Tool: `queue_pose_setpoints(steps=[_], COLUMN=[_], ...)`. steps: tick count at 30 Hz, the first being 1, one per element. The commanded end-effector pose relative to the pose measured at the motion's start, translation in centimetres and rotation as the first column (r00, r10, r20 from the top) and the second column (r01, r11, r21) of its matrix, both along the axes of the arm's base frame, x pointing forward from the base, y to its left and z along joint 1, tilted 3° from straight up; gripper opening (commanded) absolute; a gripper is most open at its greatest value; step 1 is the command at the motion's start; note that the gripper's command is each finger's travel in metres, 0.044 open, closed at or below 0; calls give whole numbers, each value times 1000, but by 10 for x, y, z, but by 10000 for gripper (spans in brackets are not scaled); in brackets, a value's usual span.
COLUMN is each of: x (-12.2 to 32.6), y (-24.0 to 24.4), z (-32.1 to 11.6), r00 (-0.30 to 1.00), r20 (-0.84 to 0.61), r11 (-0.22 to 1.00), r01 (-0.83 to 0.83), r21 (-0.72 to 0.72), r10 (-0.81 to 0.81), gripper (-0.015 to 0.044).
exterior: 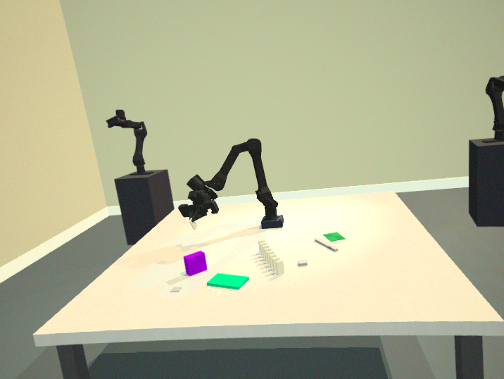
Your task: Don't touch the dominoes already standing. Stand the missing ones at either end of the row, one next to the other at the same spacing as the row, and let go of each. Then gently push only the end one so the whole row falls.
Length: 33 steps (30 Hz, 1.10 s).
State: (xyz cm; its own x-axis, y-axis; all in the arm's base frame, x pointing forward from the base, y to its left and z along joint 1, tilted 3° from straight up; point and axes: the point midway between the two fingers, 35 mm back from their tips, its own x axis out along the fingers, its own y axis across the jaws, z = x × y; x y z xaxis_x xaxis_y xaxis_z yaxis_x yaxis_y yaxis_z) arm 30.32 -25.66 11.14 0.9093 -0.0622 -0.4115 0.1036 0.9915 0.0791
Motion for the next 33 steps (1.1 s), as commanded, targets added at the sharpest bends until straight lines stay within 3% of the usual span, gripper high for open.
queue_pose_setpoints(steps=[1,20,33], x=[-7,-47,-51], y=[6,45,49], z=[0,12,13], r00=[999,956,951], r20=[48,264,276], r11=[1000,987,985], r01=[-13,-96,-103], r21=[-7,-125,-137], r10=[13,126,138], gripper=[27,27,27])
